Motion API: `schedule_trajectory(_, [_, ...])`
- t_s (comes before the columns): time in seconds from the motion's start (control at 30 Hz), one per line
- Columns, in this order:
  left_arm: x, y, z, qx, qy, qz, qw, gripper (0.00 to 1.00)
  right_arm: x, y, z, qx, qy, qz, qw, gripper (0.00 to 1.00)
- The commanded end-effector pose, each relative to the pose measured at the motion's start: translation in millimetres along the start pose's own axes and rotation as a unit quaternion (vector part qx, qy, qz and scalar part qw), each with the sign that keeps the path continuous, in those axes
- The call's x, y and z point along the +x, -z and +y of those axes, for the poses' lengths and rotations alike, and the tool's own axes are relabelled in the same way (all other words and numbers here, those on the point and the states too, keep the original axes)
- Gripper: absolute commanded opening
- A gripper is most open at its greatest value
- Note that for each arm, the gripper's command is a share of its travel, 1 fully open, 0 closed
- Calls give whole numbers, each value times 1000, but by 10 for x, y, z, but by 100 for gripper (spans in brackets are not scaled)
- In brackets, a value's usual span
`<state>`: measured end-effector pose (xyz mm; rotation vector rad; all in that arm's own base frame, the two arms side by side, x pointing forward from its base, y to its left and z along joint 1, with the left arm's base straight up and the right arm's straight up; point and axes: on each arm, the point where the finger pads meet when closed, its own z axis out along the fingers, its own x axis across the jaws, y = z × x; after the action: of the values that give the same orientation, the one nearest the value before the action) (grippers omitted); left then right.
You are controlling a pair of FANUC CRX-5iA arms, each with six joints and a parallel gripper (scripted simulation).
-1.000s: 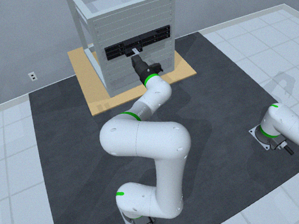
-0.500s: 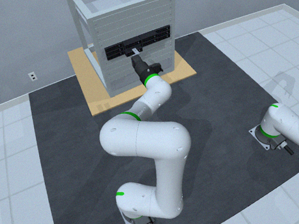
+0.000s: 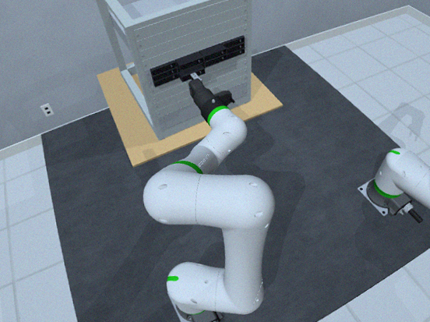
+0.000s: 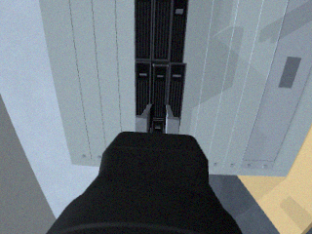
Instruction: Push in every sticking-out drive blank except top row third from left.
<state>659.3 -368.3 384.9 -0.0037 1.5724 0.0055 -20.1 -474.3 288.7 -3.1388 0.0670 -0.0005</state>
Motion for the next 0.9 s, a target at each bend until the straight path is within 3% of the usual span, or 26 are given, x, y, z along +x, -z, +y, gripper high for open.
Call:
schedule_trajectory(0.0, [-13,0,1,0,1,-1,1000,0,-2,10,3,-1,0,0,1000,100])
schedule_trajectory(0.87, [-13,5,-28,0,1,-1,1000,0,-2,10,3,-1,0,0,1000,100])
